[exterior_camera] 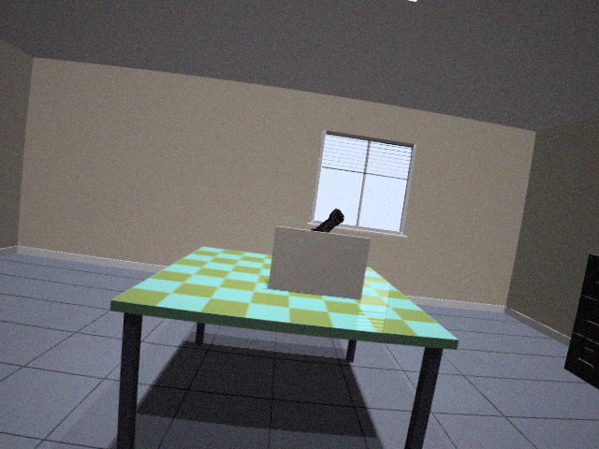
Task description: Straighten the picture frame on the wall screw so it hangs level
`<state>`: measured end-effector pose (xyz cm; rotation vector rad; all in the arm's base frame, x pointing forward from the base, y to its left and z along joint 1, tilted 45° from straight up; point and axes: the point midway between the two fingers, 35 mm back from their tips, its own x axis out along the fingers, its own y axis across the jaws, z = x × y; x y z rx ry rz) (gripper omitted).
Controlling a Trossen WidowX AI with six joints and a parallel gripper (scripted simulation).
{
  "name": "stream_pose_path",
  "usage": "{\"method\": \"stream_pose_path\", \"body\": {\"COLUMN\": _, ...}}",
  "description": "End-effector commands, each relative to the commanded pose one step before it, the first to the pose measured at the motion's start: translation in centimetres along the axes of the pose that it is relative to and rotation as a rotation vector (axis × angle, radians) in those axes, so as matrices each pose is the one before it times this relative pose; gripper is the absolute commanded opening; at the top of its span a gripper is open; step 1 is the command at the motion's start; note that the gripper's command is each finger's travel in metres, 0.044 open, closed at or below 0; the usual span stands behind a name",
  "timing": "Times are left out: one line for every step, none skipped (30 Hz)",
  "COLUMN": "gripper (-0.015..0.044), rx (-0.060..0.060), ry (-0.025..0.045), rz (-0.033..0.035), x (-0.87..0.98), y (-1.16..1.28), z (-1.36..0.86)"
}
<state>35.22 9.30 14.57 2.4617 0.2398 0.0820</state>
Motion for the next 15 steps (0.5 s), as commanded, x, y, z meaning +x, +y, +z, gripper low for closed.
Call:
{"method": "stream_pose_path", "body": {"gripper": 0.0260, "rx": -0.0017, "ry": 0.00350, "rz": -0.00218, "x": 0.786, "y": -0.019, "z": -0.086}}
{"method": "stream_pose_path", "body": {"gripper": 0.0260, "rx": 0.0000, "ry": 0.00008, "rz": 0.00006, "x": 0.162, "y": 0.002, "z": -0.002}}
{"method": "stream_pose_path", "body": {"gripper": 0.0260, "rx": 0.0000, "ry": 0.00008, "rz": 0.00006, "x": 0.162, "y": 0.001, "z": -0.001}}
{"method": "stream_pose_path", "body": {"gripper": 0.0260, "rx": 0.0000, "ry": 0.00008, "rz": 0.00006, "x": 0.162, "y": 0.001, "z": 0.000}}
{"method": "stream_pose_path", "body": {"gripper": 0.0260, "rx": 0.0000, "ry": 0.00008, "rz": 0.00006, "x": 0.162, "y": 0.001, "z": 0.001}}
{"method": "stream_pose_path", "body": {"gripper": 0.0260, "rx": 0.0000, "ry": 0.00008, "rz": 0.00006, "x": 0.162, "y": 0.000, "z": 0.001}}
{"method": "stream_pose_path", "body": {"gripper": 0.0260, "rx": 0.0000, "ry": 0.00008, "rz": 0.00006, "x": 0.162, "y": 0.000, "z": 0.002}}
{"method": "stream_pose_path", "body": {"gripper": 0.0260, "rx": 0.0000, "ry": 0.00008, "rz": 0.00006, "x": 0.162, "y": 0.000, "z": 0.003}}
{"method": "stream_pose_path", "body": {"gripper": 0.0260, "rx": 0.0000, "ry": 0.00008, "rz": 0.00006, "x": 0.162, "y": -0.001, "z": 0.004}}
{"method": "stream_pose_path", "body": {"gripper": 0.0260, "rx": 0.0000, "ry": 0.00008, "rz": 0.00006, "x": 0.162, "y": -0.001, "z": 0.005}}
{"method": "stream_pose_path", "body": {"gripper": 0.0260, "rx": 0.0000, "ry": 0.00008, "rz": 0.00006, "x": 0.162, "y": -0.001, "z": 0.005}}
{"method": "stream_pose_path", "body": {"gripper": 0.0260, "rx": 0.0000, "ry": 0.00008, "rz": 0.00006, "x": 0.162, "y": -0.002, "z": 0.006}}
{"method": "stream_pose_path", "body": {"gripper": 0.0260, "rx": 0.0000, "ry": 0.00006, "rz": 0.00005, "x": 0.131, "y": -0.001, "z": 0.006}}
{"method": "stream_pose_path", "body": {"gripper": 0.0260, "rx": 0.0000, "ry": 0.00004, "rz": 0.00003, "x": 0.079, "y": -0.001, "z": 0.004}}
{"method": "stream_pose_path", "body": {"gripper": 0.0260, "rx": 0.0000, "ry": 0.00001, "rz": 0.00001, "x": 0.026, "y": 0.000, "z": 0.001}}
